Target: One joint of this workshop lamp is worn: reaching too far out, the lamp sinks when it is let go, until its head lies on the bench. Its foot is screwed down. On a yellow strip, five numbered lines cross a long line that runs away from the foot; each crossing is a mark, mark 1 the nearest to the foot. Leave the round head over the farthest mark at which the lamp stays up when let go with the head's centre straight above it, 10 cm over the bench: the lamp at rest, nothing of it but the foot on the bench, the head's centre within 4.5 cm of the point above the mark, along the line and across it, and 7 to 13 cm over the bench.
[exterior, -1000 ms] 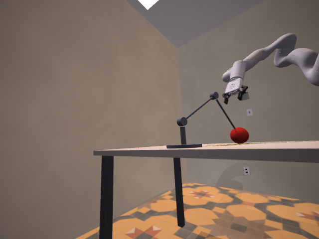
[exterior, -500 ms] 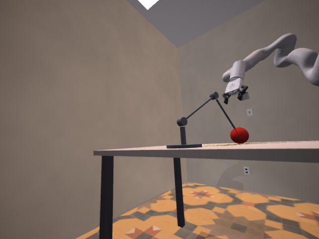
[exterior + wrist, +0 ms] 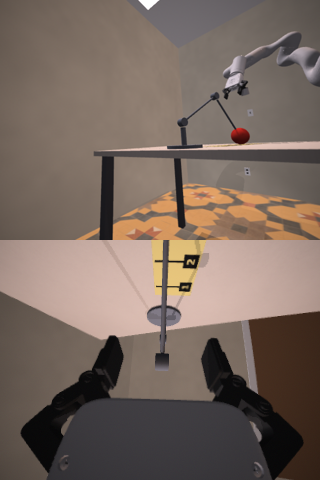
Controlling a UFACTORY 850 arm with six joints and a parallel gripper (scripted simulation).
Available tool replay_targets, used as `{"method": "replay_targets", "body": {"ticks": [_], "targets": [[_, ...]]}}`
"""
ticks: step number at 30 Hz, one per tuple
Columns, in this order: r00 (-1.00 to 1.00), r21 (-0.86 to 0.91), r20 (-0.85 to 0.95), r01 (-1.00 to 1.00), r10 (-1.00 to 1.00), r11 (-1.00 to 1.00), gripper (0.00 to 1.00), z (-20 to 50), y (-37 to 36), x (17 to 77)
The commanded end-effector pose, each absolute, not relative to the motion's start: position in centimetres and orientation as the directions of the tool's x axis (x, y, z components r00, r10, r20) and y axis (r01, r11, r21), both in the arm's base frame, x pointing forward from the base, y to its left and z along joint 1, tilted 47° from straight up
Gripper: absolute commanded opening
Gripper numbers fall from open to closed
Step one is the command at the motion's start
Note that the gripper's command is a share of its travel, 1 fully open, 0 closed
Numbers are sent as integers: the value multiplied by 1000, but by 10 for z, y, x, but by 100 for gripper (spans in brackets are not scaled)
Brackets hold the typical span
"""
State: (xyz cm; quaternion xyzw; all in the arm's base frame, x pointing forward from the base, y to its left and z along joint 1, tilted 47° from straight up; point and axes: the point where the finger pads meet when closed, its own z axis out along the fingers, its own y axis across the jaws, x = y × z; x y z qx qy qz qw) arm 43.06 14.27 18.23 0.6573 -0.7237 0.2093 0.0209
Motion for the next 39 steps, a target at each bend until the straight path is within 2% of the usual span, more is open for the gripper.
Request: {"method": "replay_targets", "body": {"ticks": [1,20,39], "targets": [[-135,-274,306,-961,-942,49,100,199,160,428],[-135,-276,304,-960,-943,48,100,245,209,417],[-134,-277,303,-960,-943,48,100,203,246,431]]}}
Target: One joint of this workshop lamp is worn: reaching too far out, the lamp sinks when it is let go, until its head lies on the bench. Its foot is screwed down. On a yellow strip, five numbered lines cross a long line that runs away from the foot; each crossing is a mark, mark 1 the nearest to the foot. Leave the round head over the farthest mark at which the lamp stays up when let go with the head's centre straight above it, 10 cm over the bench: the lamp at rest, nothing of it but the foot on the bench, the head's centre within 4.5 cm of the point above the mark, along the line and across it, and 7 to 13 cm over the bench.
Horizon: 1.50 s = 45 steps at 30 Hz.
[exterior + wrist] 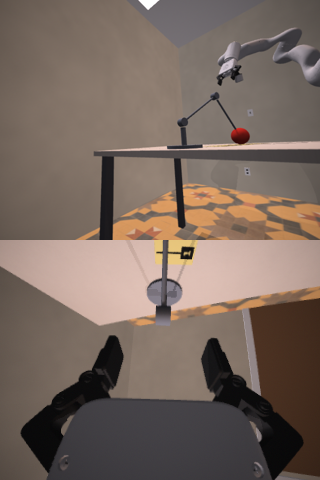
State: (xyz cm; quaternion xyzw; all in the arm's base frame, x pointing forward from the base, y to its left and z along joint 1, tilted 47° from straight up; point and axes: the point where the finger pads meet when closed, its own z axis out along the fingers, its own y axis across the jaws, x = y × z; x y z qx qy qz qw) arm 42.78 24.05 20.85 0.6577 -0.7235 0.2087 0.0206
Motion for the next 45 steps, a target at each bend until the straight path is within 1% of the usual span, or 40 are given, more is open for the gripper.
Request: {"method": "replay_targets", "body": {"ticks": [1,45], "targets": [[-134,-277,303,-960,-943,48,100,201,249,431],[-133,-276,302,-960,-944,47,100,118,349,459]]}}
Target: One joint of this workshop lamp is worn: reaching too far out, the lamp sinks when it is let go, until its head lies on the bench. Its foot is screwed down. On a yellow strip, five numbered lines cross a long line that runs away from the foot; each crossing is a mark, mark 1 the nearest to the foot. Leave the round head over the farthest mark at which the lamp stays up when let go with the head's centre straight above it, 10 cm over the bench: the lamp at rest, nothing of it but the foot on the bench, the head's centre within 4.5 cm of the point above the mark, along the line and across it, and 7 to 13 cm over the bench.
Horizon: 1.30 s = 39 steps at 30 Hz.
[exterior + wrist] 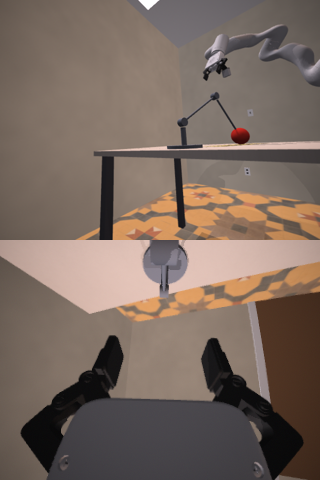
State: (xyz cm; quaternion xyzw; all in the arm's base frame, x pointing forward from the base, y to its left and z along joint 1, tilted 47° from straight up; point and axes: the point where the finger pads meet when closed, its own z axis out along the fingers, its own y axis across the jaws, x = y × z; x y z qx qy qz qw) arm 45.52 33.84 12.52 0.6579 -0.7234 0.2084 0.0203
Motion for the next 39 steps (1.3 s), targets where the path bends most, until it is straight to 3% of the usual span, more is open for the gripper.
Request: {"method": "replay_targets", "body": {"ticks": [1,23,39], "targets": [[-133,-276,302,-960,-944,47,100,115,352,459],[-133,-276,302,-960,-944,47,100,95,375,468],[-186,-271,507,-961,-842,49,100,97,373,467]]}}
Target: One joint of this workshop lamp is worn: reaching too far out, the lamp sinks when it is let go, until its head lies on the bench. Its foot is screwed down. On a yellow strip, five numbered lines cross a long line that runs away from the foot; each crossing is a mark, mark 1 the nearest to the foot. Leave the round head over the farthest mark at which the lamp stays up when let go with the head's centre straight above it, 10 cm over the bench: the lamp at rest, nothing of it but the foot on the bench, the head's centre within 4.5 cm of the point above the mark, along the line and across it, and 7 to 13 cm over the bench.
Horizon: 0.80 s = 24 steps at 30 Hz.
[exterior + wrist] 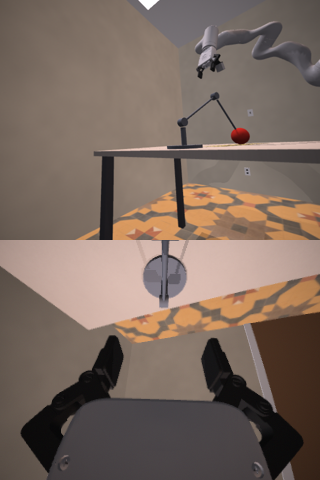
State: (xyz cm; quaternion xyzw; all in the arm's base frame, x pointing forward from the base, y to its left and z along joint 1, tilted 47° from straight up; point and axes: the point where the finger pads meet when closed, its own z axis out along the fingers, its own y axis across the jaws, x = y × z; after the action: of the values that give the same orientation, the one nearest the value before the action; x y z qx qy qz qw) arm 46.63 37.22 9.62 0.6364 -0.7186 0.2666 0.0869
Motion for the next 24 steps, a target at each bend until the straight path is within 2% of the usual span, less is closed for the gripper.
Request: {"method": "replay_targets", "body": {"ticks": [1,16,24], "targets": [[-186,-271,507,-961,-842,49,100,97,373,467],[-221,-269,658,-962,-720,50,100,97,373,466],[-224,-268,669,-962,-709,51,100,83,359,470]]}}
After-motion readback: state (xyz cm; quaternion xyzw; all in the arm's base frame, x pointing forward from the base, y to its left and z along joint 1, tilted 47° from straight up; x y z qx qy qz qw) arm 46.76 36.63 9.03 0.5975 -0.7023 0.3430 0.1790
